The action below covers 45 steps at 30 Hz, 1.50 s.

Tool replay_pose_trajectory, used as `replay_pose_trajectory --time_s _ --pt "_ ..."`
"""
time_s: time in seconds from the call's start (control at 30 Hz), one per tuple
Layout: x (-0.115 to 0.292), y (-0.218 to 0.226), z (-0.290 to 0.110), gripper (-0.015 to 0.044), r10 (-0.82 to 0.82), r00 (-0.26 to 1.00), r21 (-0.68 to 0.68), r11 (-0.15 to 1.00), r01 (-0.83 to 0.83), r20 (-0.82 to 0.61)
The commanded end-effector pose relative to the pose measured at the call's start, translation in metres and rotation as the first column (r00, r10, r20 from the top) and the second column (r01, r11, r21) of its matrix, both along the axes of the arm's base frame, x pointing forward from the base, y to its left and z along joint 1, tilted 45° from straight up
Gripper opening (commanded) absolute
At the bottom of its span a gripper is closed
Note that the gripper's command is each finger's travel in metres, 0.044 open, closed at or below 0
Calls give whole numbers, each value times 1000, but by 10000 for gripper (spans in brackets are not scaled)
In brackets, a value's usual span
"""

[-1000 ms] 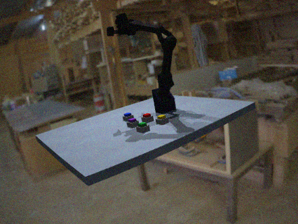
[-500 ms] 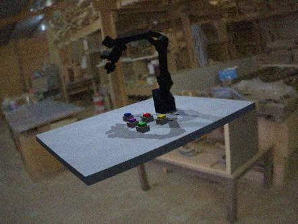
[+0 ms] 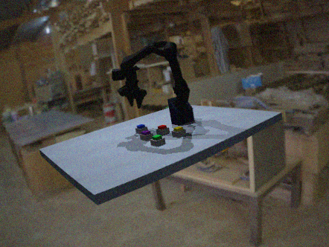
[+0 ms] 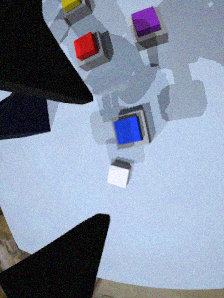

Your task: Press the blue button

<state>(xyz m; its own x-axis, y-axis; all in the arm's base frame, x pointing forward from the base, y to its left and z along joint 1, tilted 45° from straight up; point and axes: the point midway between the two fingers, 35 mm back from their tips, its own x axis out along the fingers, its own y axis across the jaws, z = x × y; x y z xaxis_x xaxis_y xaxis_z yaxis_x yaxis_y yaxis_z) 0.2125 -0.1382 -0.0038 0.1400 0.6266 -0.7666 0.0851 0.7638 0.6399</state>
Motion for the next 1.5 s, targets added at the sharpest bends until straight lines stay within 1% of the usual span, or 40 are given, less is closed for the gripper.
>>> replay_pose_trajectory --time_s 0.0,0.2,0.27,0.4,0.67,0.7,1.13,1.47 --pt "0 18 3 400 50 998 69 996 -53 43" --pt "0 18 3 400 50 998 69 996 -53 43" --pt "2 24 -5 348 50 998 68 996 -52 43" --pt "9 59 -40 243 50 998 71 996 -53 44" --pt "9 61 -41 32 50 998 71 996 -53 44" --pt "9 61 -41 20 50 998 71 996 -53 44" --pt "9 61 -41 20 50 998 71 996 -53 44" --pt "11 72 -53 20 50 998 71 996 -53 45"
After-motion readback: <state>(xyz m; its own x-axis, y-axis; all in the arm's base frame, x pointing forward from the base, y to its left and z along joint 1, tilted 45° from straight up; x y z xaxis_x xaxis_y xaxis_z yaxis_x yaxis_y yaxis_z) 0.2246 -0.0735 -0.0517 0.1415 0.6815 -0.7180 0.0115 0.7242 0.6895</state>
